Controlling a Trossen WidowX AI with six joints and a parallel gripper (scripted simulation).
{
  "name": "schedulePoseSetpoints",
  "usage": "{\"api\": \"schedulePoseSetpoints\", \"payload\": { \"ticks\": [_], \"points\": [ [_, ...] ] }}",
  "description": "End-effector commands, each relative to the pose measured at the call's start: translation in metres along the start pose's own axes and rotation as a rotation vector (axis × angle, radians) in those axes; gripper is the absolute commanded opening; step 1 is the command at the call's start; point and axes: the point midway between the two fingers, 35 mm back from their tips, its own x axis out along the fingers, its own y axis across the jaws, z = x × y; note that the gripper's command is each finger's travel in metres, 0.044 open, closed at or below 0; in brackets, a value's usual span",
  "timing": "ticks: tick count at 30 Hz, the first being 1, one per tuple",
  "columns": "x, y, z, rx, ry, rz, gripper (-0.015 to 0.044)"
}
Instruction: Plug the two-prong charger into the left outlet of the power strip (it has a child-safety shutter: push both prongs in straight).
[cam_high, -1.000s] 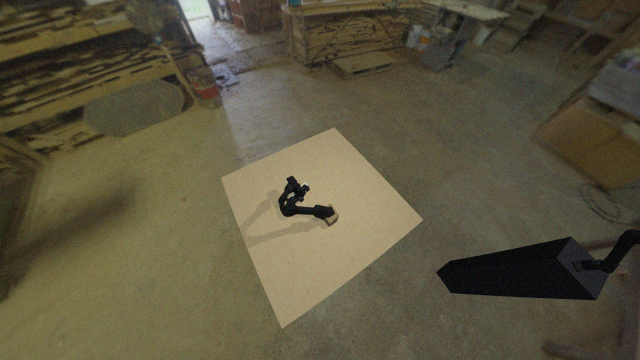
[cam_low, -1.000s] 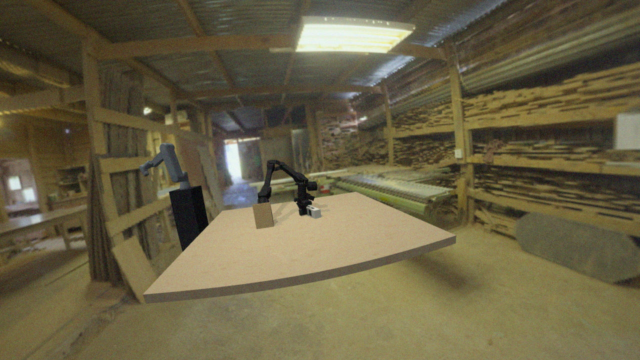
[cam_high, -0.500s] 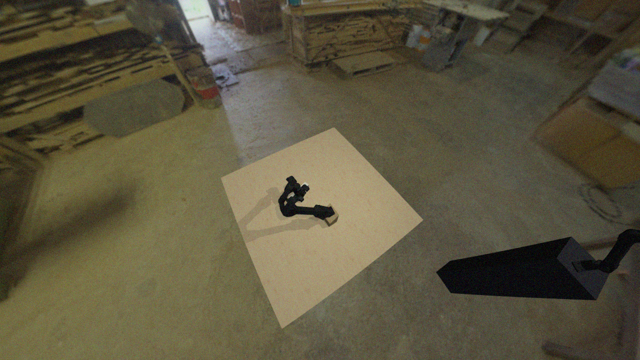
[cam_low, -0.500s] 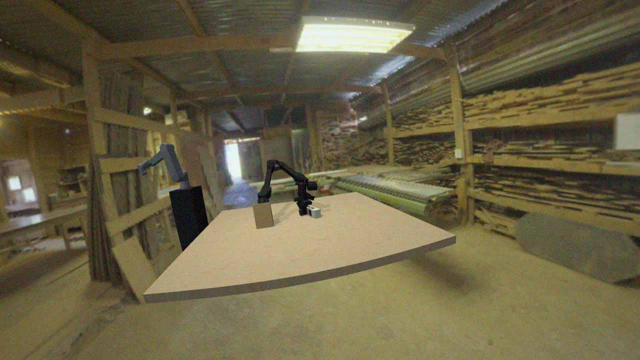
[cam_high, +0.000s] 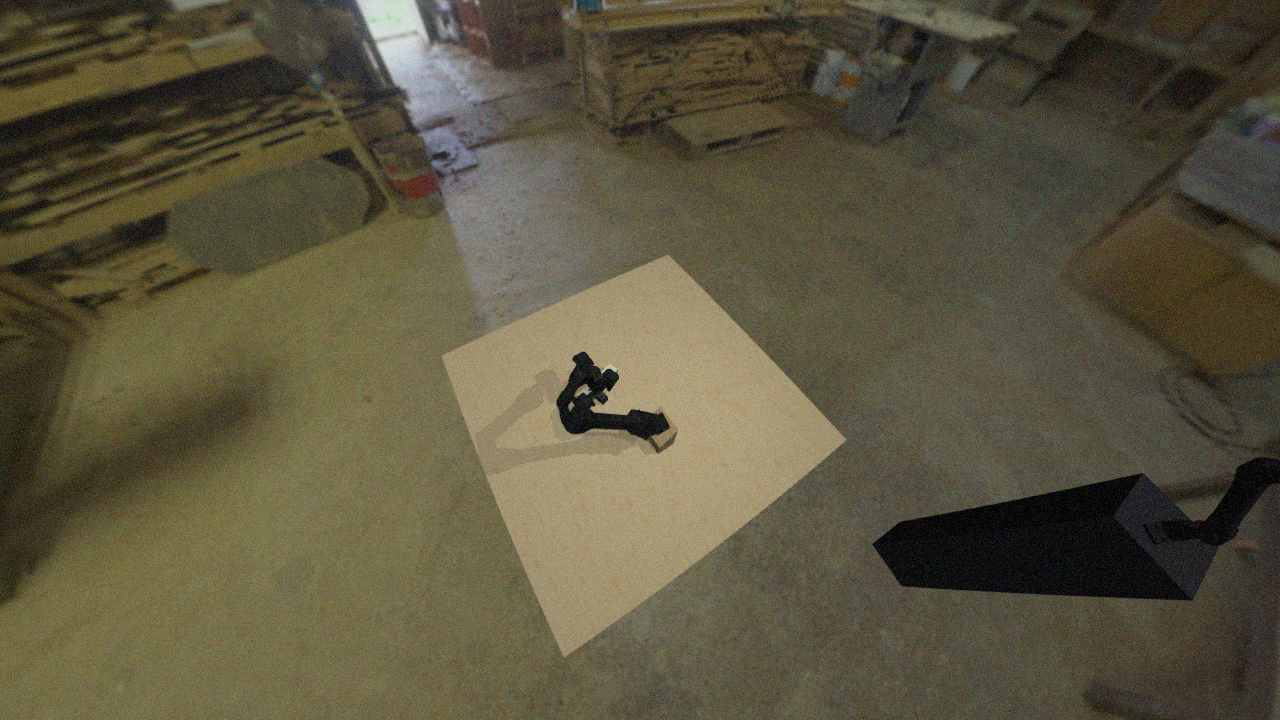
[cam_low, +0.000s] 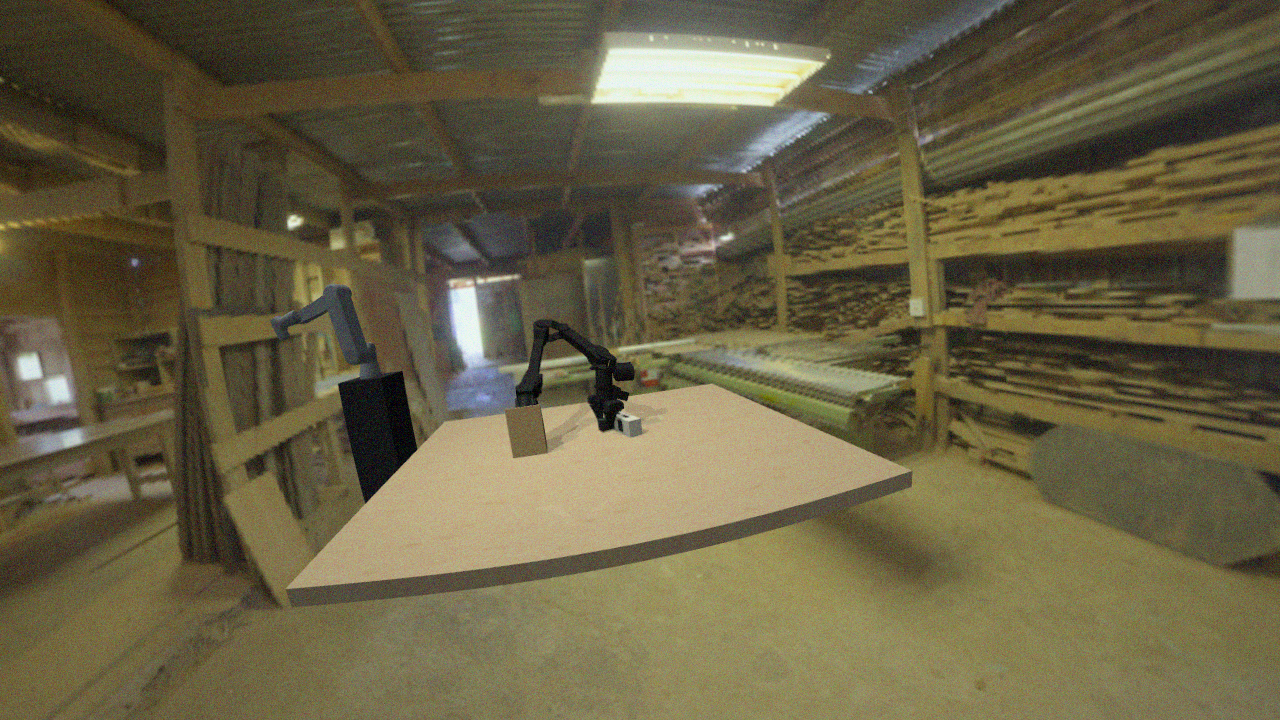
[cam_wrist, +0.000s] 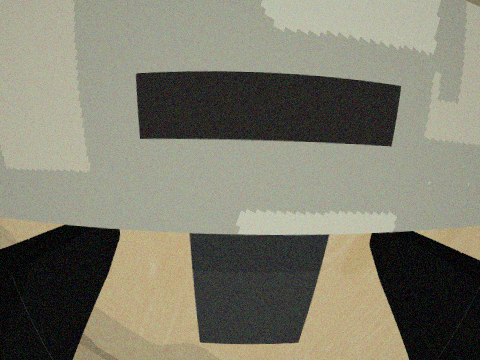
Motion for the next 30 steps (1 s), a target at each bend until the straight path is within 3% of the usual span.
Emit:
{"api": "schedulePoseSetpoints", "payload": {
  "ticks": [1, 30],
  "points": [
    [0.0004, 0.0001, -0.0019, -0.001, -0.002, 0.002, 0.044],
    [0.0014, -0.0003, -0.0114, -0.013, -0.018, 0.003, 0.044]
  ]
}}
